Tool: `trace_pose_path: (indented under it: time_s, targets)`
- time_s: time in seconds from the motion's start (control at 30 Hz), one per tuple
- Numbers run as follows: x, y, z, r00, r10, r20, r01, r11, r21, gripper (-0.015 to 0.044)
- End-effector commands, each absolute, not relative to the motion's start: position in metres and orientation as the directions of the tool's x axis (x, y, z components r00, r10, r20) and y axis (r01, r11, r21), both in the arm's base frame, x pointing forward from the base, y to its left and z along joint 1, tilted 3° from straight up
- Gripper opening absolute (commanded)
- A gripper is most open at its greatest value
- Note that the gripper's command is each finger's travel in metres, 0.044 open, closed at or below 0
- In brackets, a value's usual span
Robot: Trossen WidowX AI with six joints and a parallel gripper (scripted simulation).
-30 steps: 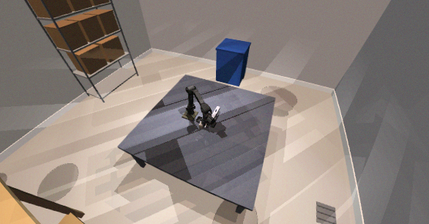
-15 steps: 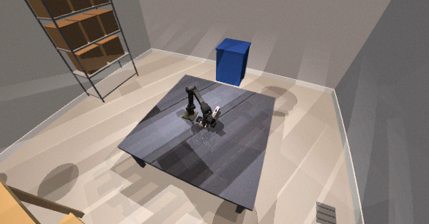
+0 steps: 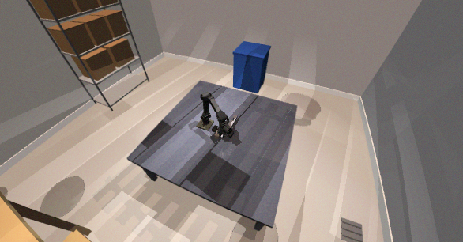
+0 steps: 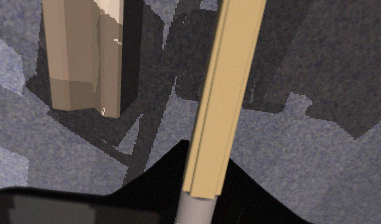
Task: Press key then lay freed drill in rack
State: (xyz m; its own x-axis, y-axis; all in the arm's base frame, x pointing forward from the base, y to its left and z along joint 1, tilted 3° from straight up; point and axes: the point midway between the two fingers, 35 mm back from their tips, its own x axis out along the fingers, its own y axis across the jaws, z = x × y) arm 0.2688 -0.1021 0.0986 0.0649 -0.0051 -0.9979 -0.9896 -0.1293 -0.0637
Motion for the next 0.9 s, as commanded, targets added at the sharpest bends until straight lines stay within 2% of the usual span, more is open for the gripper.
trace_pose_path:
  time_s: [0.0, 0.33, 0.87]
  targets:
    - [0.271, -0.102, 0.101, 0.071, -0.001, -0.997, -0.989, -0.133, -0.070, 0.0000]
    - [0.271, -0.101, 0.103, 0.071, -0.001, -0.997, -0.989, -0.133, -0.070, 0.0000]
    - [0.242, -0.112, 0.097, 0.068, -0.002, -0.998, -0.989, -0.133, -0.067, 0.0000]
